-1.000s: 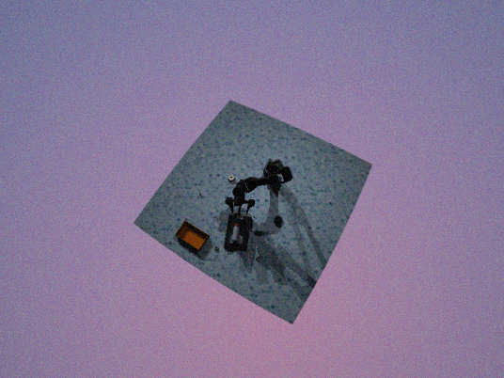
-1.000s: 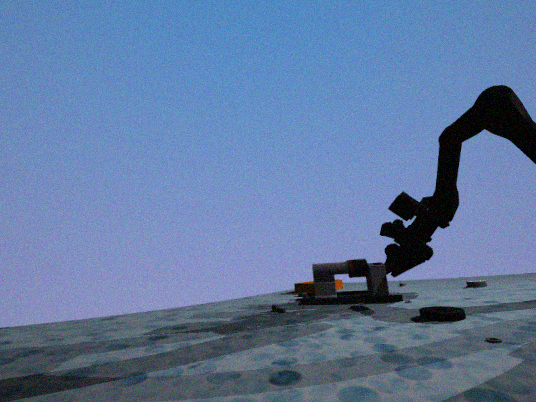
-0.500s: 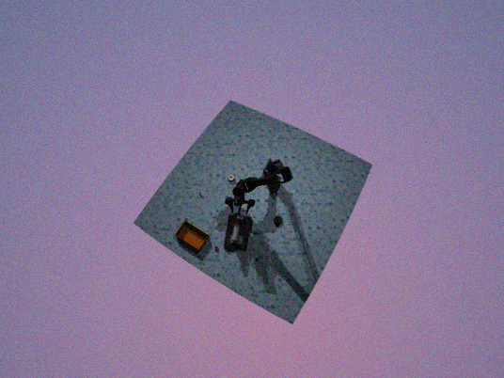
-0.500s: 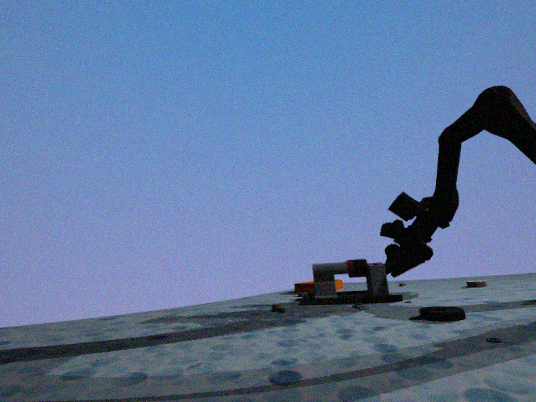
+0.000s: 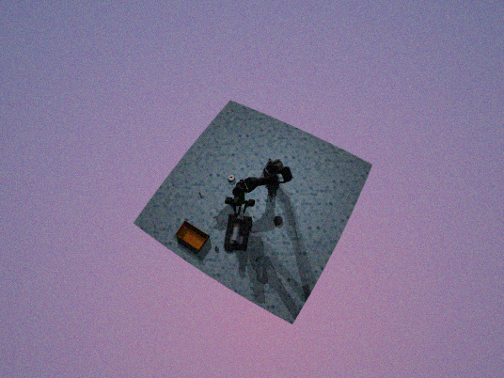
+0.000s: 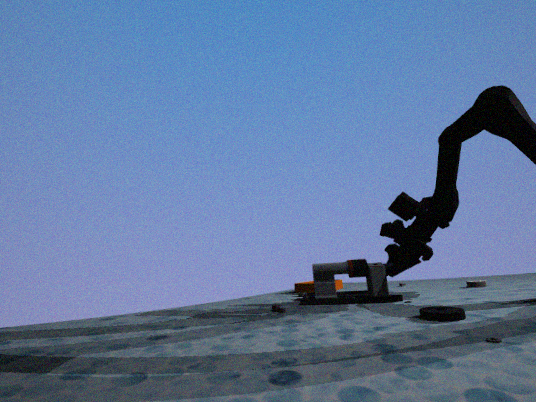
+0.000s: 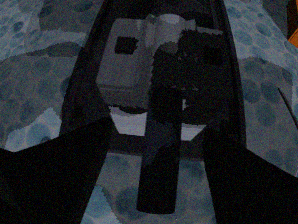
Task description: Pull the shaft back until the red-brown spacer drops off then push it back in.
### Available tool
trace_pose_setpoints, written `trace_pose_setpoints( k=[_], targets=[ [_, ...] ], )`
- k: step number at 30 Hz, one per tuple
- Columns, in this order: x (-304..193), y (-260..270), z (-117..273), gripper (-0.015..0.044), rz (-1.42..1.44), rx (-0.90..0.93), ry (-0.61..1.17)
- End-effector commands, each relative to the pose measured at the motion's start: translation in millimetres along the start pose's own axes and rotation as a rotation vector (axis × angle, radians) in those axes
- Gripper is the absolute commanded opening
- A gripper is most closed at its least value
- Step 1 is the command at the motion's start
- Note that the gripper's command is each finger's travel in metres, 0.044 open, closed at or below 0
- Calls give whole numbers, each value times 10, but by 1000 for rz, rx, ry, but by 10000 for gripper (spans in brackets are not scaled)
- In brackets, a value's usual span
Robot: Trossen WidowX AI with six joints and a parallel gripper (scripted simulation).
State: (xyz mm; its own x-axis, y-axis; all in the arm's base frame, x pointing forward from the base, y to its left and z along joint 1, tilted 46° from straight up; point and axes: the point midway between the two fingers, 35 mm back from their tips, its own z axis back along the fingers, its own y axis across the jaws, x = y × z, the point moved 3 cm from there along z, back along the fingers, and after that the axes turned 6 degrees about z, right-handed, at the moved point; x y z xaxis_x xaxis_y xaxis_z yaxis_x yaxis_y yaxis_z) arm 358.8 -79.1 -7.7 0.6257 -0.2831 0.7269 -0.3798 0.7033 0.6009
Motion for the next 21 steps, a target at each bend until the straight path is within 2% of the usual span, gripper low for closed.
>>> trace_pose_setpoints(
  k=[1, 5, 12, 21],
  targets=[
    [-1, 1, 0, 151, 0, 0, 0],
    [-1, 1, 0, 46, 0, 0, 0],
    [-3, 1, 1, 0, 0, -1, 0],
    [-50, 6, 48, 0, -1, -3, -1]
  ],
)
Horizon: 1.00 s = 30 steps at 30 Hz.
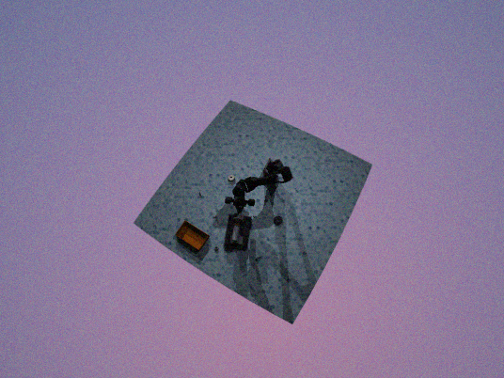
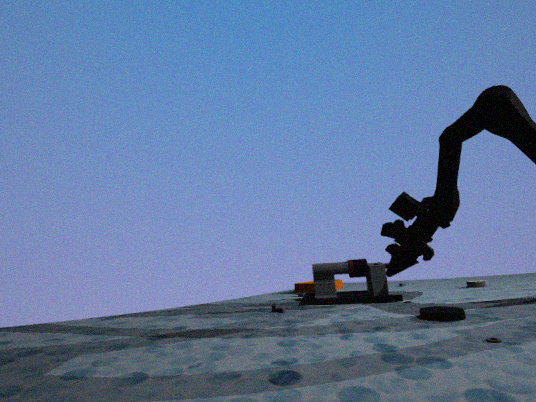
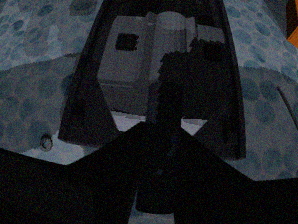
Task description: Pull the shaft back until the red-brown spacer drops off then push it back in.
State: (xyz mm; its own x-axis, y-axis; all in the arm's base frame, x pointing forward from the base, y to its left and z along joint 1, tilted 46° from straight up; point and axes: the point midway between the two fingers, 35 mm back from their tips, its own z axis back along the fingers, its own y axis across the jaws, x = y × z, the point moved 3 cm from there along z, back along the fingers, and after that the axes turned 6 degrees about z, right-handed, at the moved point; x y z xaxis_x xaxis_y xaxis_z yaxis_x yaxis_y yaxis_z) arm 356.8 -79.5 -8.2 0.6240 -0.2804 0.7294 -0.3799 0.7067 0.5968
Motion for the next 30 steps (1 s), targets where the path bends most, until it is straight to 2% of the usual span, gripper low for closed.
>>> trace_pose_setpoints(
  k=[1, 30],
  targets=[
    [-39, 4, 37, 0, -5, 0, -1],
    [-110, 11, 107, 0, -5, 0, 0]
  ],
)
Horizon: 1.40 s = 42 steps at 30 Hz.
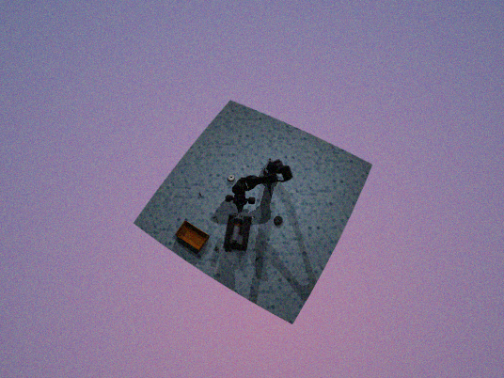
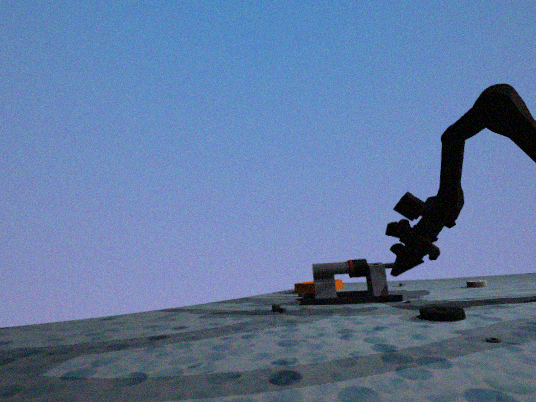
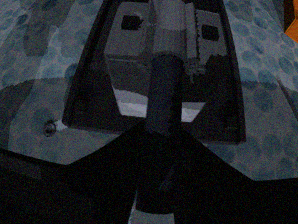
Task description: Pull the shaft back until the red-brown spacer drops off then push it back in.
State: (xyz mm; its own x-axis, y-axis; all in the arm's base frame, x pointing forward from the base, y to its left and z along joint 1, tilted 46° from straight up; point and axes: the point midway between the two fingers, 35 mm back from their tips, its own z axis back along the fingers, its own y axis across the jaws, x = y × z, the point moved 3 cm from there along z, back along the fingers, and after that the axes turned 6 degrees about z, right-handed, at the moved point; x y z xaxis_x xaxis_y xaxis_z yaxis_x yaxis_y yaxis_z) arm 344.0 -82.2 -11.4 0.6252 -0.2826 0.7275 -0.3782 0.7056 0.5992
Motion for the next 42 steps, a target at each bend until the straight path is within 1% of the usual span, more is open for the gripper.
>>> trace_pose_setpoints(
  k=[1, 42],
  targets=[
    [-14, 1, 14, 0, -2, 0, 0],
    [-45, 4, 45, 0, -2, -1, 0]
  ],
)
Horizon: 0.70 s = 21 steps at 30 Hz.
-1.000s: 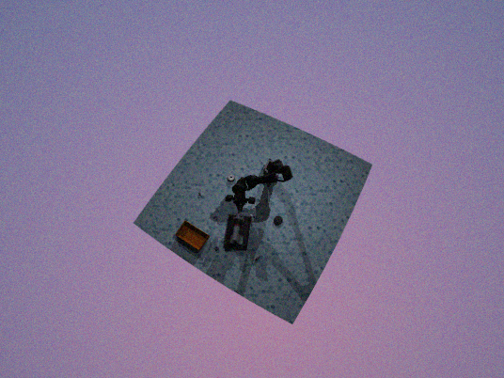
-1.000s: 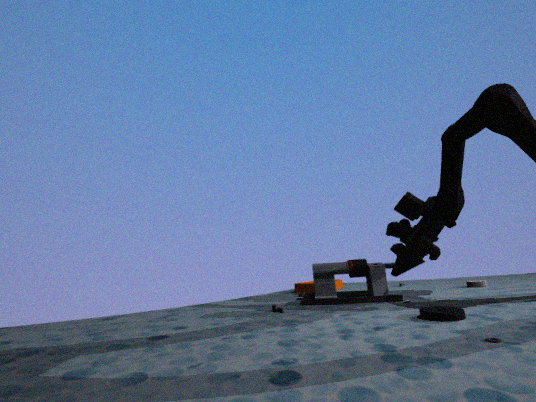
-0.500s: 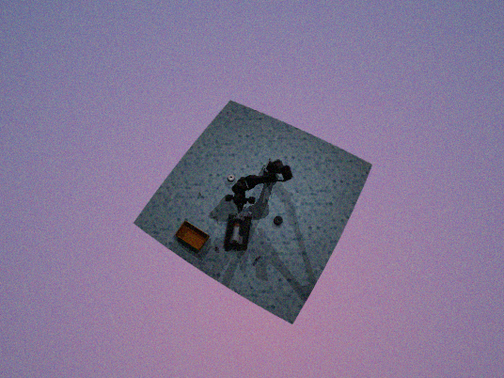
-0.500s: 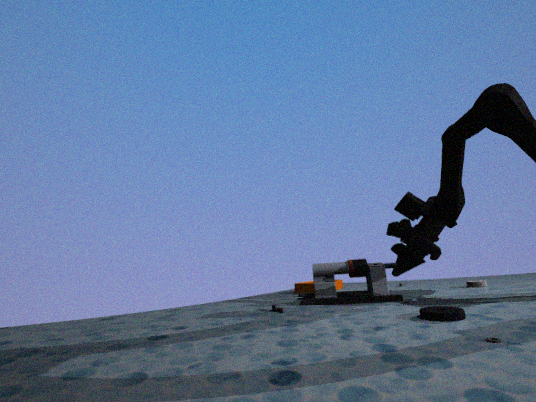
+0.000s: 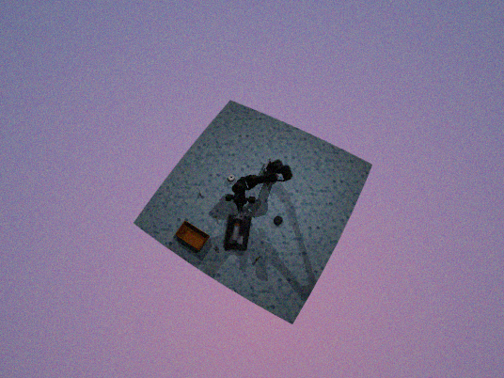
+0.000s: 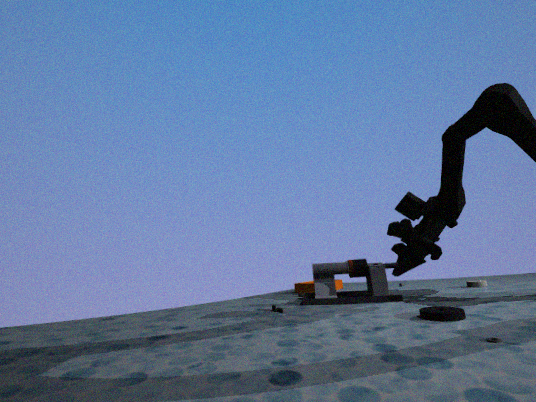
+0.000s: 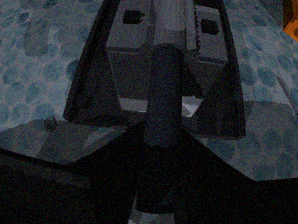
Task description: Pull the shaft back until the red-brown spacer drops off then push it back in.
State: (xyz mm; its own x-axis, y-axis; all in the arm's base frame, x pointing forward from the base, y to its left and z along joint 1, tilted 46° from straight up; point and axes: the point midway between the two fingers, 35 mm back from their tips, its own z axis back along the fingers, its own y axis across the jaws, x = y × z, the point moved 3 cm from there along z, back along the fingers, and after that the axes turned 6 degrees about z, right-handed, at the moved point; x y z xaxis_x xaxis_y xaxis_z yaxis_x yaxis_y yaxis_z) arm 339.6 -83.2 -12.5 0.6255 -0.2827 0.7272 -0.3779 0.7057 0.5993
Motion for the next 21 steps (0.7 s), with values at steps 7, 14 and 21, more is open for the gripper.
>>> trace_pose_setpoints(
  k=[7, 14, 21],
  targets=[
    [-19, 2, 18, 0, -1, 0, 0],
    [-24, 2, 24, 0, -1, 0, 0],
    [-29, 3, 29, 0, -1, 0, 0]
  ],
)
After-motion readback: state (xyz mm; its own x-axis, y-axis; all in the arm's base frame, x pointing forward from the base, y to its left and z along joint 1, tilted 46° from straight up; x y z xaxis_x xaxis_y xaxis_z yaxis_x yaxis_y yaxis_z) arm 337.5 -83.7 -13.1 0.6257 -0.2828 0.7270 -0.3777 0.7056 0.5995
